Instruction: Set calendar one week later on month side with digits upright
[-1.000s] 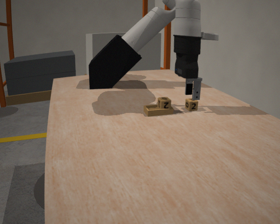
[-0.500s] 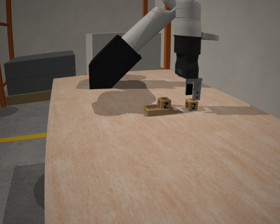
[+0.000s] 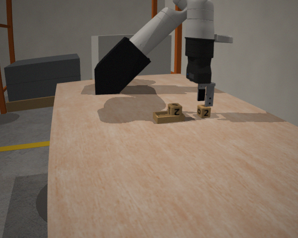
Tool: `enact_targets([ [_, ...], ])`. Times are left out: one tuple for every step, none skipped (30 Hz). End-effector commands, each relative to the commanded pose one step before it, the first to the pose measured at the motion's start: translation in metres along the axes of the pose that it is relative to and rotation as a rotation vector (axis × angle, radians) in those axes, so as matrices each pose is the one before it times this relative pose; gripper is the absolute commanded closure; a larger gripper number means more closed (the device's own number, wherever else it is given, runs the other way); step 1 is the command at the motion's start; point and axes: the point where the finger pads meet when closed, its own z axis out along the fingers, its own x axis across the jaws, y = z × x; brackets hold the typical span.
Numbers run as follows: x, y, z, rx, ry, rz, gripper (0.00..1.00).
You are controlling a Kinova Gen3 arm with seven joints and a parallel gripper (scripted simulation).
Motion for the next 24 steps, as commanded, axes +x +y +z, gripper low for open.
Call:
enact_targets([
  [0.00243, 0.00078, -0.00004, -0.00527, 0.00295, -0.00674, 0.13],
  [0.00000, 0.00000, 0.00000, 0.00000, 0.00000, 0.00000, 0.13],
  [0.00000, 0.00000, 0.00000, 0.00000, 0.00000, 0.00000, 0.13],
  [0.00000, 0.00000, 0.00000, 0.00000, 0.00000, 0.00000, 0.13],
  [0.00000, 0.00000, 0.00000, 0.00000, 0.00000, 0.00000, 0.13],
  [0.00000, 0.00000, 0.00000, 0.00000, 0.00000, 0.00000, 0.13],
  [0.00000, 0.00000, 0.00000, 0.00000, 0.00000, 0.00000, 0.13],
  [0.00000, 0.00000, 0.00000, 0.00000, 0.00000, 0.00000, 0.13],
  [0.00000, 0.00000, 0.00000, 0.00000, 0.00000, 0.00000, 0.13],
  [0.00000, 0.00000, 0.00000, 0.00000, 0.00000, 0.00000, 0.13],
  [0.00000, 0.00000, 0.00000, 0.00000, 0.00000, 0.00000, 0.13],
  [0.00000, 0.00000, 0.00000, 0.00000, 0.00000, 0.00000, 0.13],
  [0.00000, 0.00000, 0.00000, 0.00000, 0.00000, 0.00000, 0.13],
  [0.00000, 0.00000, 0.00000, 0.00000, 0.00000, 0.00000, 0.13],
  [0.00000, 0.00000, 0.00000, 0.00000, 0.00000, 0.00000, 0.13],
  [0.00000, 0.00000, 0.00001, 0.00000, 0.00000, 0.00000, 0.13],
  [0.00000, 0.00000, 0.00007, 0.00001, -0.00001, 0.00000, 0.13],
  [-0.00001, -0.00001, 0.00018, 0.00001, -0.00002, 0.00001, 0.13],
  [-0.00002, -0.00001, 0.00032, 0.00002, -0.00003, 0.00002, 0.13],
  [-0.00004, -0.00002, 0.00049, 0.00003, -0.00005, 0.00003, 0.13],
  [-0.00005, -0.00002, 0.00067, 0.00004, -0.00007, 0.00005, 0.13],
  [-0.00007, -0.00003, 0.00086, 0.00005, -0.00011, 0.00006, 0.13],
  [-0.00010, -0.00003, 0.00105, 0.00005, -0.00014, 0.00009, 0.13],
  [-0.00011, -0.00004, 0.00123, 0.00005, -0.00017, 0.00010, 0.13],
])
